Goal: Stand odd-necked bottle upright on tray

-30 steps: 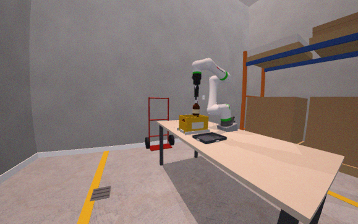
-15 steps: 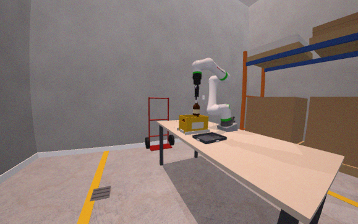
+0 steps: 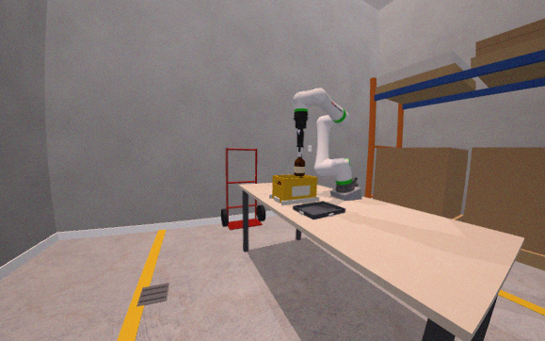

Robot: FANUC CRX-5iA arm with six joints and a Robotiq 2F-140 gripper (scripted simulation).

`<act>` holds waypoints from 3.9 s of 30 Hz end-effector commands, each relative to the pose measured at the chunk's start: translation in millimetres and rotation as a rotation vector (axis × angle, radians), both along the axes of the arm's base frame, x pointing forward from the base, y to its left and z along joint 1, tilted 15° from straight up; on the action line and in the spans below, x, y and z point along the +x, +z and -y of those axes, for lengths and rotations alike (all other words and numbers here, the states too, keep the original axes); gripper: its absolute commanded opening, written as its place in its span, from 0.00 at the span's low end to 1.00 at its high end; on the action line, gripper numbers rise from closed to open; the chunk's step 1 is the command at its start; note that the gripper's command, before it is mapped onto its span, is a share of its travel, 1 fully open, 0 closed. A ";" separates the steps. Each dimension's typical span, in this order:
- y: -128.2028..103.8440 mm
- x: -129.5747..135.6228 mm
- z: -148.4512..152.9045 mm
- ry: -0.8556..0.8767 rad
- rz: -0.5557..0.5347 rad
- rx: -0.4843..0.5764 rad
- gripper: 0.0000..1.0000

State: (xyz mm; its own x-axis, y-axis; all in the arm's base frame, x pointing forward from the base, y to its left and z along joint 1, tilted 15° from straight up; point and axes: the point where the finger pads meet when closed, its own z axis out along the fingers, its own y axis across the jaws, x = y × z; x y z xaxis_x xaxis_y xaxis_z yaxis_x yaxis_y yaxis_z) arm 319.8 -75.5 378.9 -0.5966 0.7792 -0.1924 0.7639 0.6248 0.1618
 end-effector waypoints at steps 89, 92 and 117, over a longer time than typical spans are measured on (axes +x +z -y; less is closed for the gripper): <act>-2.5 19.8 -155.8 0.000 0.002 0.000 0.10; -2.7 20.7 -163.1 0.000 0.002 0.000 0.10; -3.5 26.2 -206.3 0.000 0.002 0.000 0.10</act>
